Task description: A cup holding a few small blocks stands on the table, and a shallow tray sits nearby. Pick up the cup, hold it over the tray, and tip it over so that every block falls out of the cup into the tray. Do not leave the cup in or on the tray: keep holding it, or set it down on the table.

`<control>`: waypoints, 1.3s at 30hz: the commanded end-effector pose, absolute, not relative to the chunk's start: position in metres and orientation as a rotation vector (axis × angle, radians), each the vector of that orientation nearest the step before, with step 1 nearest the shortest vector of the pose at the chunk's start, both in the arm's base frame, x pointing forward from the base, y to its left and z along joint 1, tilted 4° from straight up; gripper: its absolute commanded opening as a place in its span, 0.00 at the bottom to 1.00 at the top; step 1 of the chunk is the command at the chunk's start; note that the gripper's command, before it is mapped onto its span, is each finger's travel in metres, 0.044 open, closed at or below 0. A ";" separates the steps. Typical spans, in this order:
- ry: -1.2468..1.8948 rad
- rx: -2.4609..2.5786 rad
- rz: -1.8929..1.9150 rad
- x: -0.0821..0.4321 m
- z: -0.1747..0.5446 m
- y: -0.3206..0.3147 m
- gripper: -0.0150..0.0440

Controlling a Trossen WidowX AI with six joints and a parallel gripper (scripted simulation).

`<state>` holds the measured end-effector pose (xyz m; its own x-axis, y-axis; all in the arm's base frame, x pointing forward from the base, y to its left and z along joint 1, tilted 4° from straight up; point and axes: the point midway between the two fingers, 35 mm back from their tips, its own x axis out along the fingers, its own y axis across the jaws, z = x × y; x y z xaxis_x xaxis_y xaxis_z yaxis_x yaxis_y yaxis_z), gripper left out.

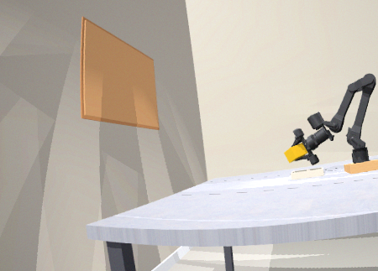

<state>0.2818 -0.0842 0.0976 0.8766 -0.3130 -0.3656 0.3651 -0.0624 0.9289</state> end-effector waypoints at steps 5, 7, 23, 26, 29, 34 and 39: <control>0.000 1.693 -0.571 0.282 0.096 -0.084 0.25; -0.012 1.736 -0.574 0.282 0.095 -0.084 0.25; -0.119 2.074 -0.598 0.283 0.093 -0.084 0.25; -0.140 2.137 -0.601 0.283 0.093 -0.084 0.25; -0.162 2.201 -0.604 0.283 0.092 -0.084 0.25; -0.199 2.306 -0.608 0.284 0.091 -0.084 0.25; -0.238 2.411 -0.611 0.284 0.091 -0.084 0.25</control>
<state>0.2835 -0.0841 0.0920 0.8771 -0.3116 -0.3655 0.0047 -0.7553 0.6553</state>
